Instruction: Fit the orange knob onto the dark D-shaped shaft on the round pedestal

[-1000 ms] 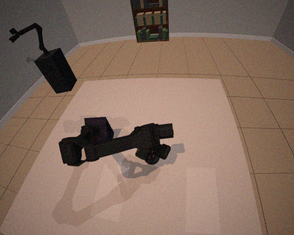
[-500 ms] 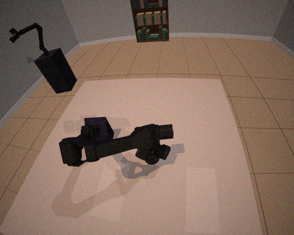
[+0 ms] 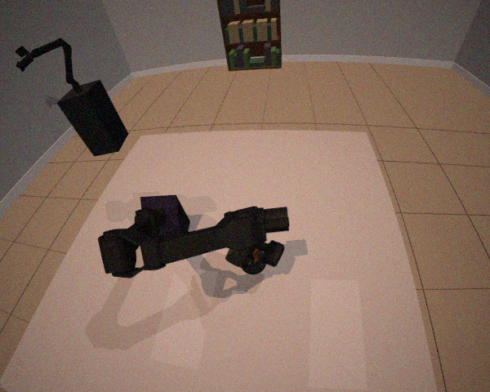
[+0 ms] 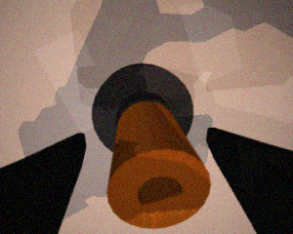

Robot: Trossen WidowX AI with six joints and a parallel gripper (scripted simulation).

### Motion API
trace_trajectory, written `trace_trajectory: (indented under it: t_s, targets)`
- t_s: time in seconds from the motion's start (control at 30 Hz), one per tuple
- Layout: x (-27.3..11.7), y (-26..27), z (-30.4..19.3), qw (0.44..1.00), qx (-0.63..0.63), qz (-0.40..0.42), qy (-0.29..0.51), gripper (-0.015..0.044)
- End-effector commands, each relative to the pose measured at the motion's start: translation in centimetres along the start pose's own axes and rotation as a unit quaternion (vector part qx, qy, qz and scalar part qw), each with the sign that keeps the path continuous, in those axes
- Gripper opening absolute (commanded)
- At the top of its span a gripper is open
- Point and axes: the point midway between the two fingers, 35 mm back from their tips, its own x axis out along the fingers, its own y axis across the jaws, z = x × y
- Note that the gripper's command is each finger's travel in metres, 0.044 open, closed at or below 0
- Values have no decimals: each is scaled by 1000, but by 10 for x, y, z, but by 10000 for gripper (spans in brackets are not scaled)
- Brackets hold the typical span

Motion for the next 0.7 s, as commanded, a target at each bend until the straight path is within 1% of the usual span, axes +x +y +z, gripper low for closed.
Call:
trace_trajectory:
  t_s: [0.0,0.2,0.27,0.37,0.43,0.67]
  targets:
    - [0,0,0,1000,0,0,0,440]
    - [-3,0,0,1000,0,0,0,440]
    - [-23,2,-3,1000,0,-1,2,440]
    - [-72,2,-3,1000,-1,-2,3,440]
    - [-93,0,-1,1000,-1,-2,2,440]
    - [-96,2,-3,1000,-1,-1,2,440]
